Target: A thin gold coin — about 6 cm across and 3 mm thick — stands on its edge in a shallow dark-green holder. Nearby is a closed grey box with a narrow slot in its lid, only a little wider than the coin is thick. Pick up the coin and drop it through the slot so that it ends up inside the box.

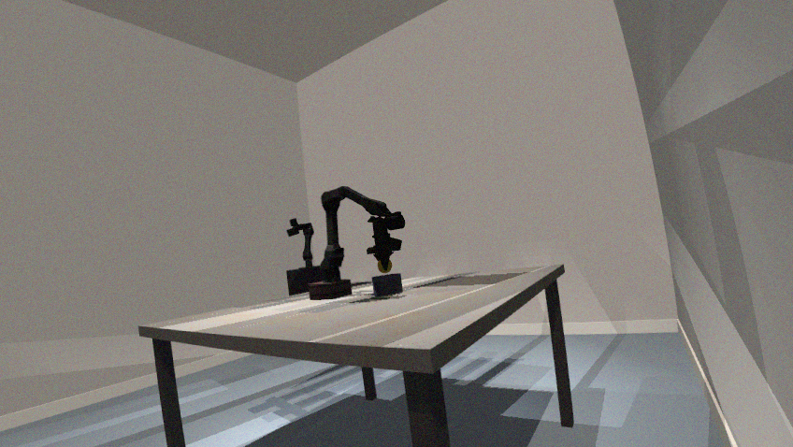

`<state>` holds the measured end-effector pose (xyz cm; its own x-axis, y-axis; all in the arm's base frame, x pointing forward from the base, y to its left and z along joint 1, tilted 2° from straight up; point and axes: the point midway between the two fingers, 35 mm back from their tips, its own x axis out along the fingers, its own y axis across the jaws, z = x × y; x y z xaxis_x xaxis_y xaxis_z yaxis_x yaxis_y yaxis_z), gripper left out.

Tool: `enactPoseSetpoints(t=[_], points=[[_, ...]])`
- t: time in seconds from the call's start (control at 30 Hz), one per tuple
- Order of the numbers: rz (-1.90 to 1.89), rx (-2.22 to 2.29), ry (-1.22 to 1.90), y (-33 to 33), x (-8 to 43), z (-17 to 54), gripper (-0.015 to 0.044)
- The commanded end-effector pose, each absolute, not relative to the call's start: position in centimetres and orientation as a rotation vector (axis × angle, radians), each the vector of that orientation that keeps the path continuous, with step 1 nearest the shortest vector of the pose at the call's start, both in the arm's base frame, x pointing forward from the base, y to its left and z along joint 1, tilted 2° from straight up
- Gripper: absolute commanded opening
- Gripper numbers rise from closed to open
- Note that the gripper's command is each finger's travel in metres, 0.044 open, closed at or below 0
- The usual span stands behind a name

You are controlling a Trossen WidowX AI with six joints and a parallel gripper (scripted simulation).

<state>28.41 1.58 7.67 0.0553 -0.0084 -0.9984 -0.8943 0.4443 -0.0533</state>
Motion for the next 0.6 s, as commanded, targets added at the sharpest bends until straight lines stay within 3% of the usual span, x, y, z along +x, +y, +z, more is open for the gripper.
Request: enactPoseSetpoints(t=[0.0,0.4,0.57], points=[[0.834,-0.889,1.352,1.56,28.4,7.34,0.0],[0.832,-0.888,1.352,1.56,28.37,6.84,0.0],[0.828,-0.887,1.349,1.57,28.42,7.14,0.0131]])
